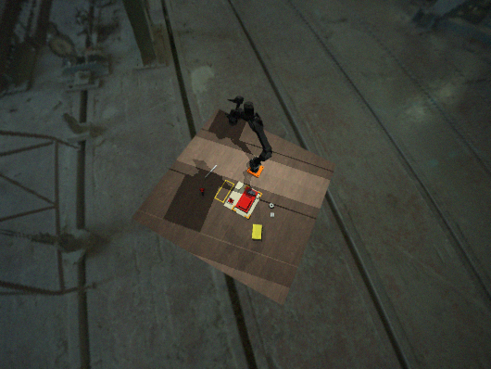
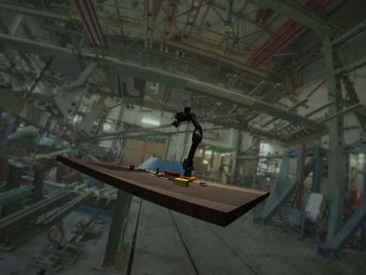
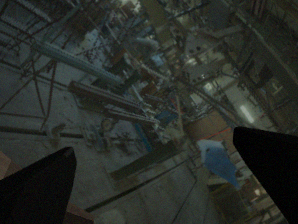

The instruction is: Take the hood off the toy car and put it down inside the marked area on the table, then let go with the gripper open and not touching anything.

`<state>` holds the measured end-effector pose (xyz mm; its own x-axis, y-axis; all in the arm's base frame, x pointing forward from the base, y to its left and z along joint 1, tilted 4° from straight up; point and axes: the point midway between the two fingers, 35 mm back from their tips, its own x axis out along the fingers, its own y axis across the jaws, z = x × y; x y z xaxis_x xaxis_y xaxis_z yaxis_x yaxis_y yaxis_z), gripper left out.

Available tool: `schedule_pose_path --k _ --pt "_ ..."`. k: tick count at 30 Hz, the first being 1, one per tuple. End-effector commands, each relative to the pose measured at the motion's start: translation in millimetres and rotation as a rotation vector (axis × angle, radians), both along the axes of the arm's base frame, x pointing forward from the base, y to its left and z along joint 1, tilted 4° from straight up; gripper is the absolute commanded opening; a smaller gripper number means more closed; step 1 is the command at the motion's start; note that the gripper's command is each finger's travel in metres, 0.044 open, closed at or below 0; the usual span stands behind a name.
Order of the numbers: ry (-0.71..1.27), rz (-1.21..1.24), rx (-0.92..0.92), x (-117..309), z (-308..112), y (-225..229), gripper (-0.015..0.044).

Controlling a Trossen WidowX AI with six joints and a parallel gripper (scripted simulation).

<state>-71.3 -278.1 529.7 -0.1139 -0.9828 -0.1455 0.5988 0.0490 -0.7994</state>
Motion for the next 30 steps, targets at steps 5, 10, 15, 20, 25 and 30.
schedule_pose_path --k 5,10,15,20,25,30 --pt "-0.196 0.218 0.172 75 -53 -40 0.044" --pt "-0.294 0.349 0.317 137 -89 -50 0.044" --pt "-0.358 0.462 0.477 202 -125 -43 0.044" --pt "-0.382 0.554 0.653 265 -163 -20 0.044" --pt "-0.364 0.623 0.831 322 -202 19 0.044" --pt "-0.306 0.671 0.998 367 -239 72 0.044"
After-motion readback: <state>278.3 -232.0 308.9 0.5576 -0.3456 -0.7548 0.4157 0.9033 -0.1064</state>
